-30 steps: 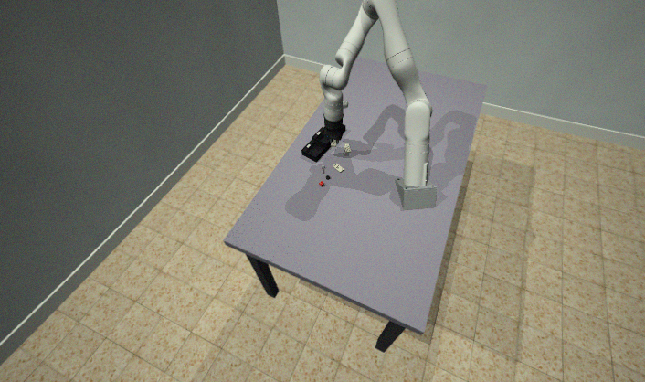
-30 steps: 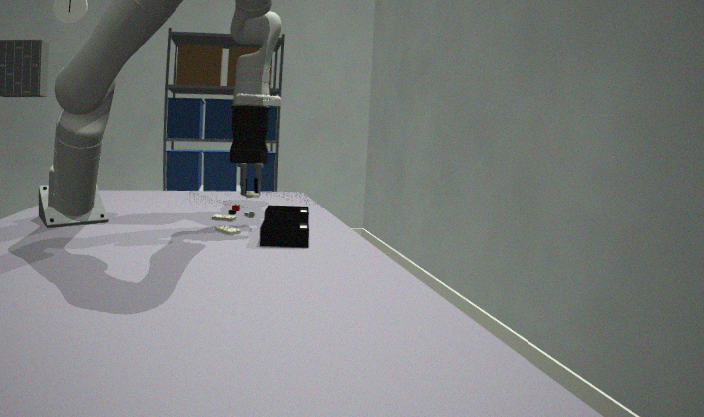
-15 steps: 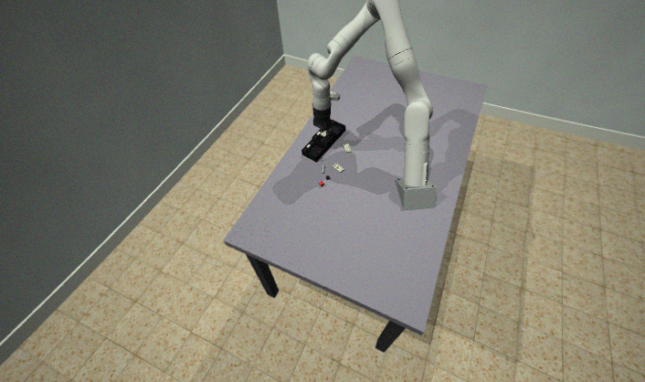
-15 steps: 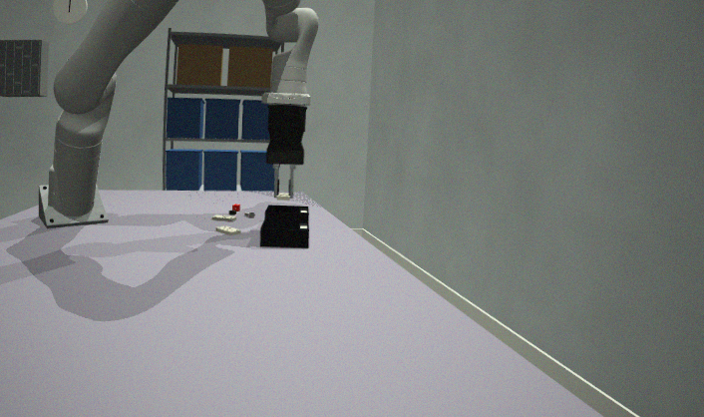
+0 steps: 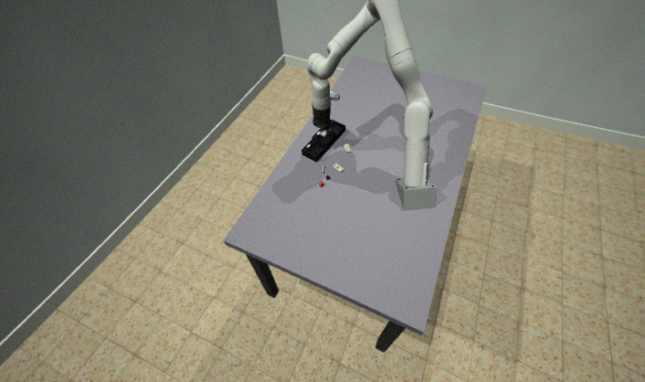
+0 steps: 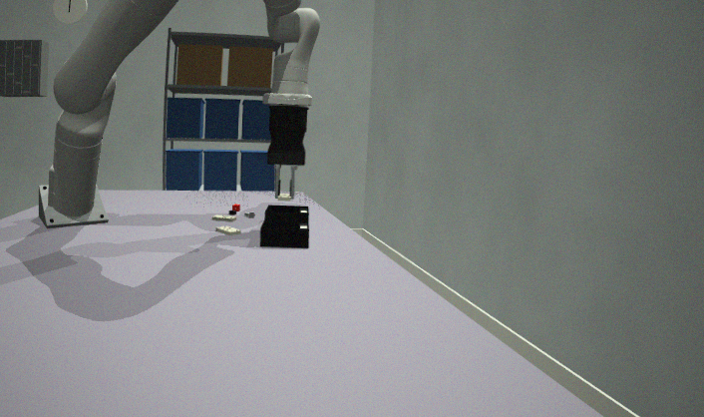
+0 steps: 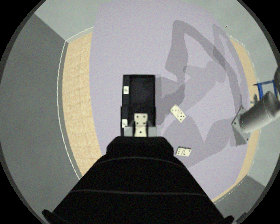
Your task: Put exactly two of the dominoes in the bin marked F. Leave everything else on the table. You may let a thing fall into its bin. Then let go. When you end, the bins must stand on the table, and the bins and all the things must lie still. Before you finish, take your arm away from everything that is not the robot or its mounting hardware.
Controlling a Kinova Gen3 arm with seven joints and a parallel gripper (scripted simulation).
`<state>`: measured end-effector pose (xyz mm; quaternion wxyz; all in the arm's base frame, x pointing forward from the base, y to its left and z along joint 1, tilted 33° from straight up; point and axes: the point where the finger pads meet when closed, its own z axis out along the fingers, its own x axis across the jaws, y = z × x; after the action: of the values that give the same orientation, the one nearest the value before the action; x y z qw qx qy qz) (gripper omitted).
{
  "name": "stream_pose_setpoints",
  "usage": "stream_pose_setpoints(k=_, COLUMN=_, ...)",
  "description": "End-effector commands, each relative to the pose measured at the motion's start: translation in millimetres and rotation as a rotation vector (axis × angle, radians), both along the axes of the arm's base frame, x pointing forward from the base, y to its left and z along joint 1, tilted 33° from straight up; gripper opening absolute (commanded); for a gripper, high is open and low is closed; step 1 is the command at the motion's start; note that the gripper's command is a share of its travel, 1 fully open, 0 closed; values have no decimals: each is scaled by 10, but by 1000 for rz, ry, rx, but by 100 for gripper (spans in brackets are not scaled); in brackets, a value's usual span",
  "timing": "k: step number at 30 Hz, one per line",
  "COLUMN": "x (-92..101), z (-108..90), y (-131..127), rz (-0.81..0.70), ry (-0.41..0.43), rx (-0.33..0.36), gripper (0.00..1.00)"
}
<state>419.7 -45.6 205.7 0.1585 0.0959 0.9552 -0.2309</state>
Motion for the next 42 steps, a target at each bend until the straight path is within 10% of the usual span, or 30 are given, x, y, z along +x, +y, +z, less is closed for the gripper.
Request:
stream_pose_setpoints(k=1, x=8, z=-27, y=-11, rz=1, ry=0, rx=0, gripper=49)
stream_pose_setpoints(k=40, x=123, z=-433, y=-228, rz=1, ry=0, rx=0, gripper=49)
stream_pose_setpoints(k=42, x=123, z=-433, y=-228, rz=1, ry=0, rx=0, gripper=65)
